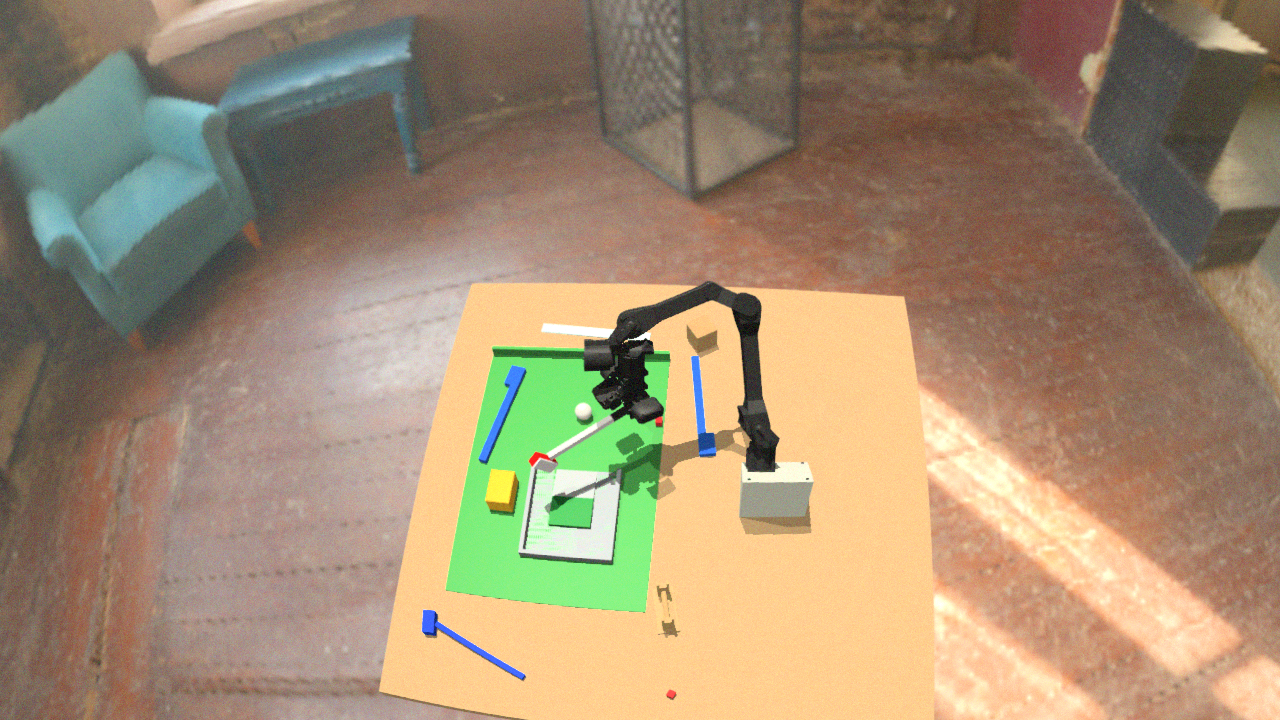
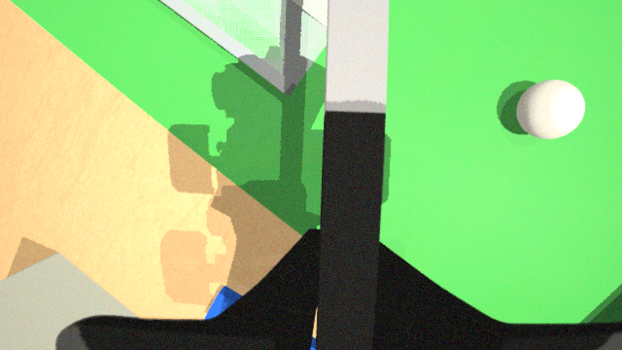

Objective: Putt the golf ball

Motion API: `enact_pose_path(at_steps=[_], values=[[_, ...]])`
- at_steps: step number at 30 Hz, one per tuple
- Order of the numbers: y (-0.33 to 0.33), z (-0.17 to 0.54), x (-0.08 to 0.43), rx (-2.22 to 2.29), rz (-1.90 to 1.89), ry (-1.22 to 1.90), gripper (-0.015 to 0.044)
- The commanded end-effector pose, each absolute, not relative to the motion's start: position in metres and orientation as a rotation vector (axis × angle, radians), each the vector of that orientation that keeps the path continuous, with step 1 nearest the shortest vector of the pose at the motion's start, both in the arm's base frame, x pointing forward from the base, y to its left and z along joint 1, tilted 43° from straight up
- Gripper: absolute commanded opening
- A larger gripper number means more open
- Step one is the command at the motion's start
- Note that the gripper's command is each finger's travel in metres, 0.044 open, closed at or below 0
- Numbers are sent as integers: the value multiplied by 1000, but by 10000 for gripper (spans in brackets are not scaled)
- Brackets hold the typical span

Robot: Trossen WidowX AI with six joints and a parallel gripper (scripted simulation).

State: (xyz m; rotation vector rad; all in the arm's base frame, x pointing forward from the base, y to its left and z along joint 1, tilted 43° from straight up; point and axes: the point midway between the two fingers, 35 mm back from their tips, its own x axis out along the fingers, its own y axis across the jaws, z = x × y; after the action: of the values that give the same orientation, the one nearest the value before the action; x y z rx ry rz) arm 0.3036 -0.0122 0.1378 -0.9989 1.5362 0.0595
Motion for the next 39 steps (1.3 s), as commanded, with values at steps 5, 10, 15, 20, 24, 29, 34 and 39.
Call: enact_pose_path(at_steps=[5, 10, 15, 20, 24, 29, 34, 39], values=[[-64, 185, 279, -835, -200, 1501, 0], [-92, 210, 257, -740, -354, 1477, 0], [-116, 234, 231, -646, -509, 1447, 0], [-123, 241, 222, -619, -554, 1437, 0], [-123, 240, 222, -618, -554, 1437, 0], [-131, 231, 223, -618, -554, 1437, 0], [-146, 216, 224, -619, -555, 1436, 0], [-151, 211, 224, -620, -556, 1435, 0]])
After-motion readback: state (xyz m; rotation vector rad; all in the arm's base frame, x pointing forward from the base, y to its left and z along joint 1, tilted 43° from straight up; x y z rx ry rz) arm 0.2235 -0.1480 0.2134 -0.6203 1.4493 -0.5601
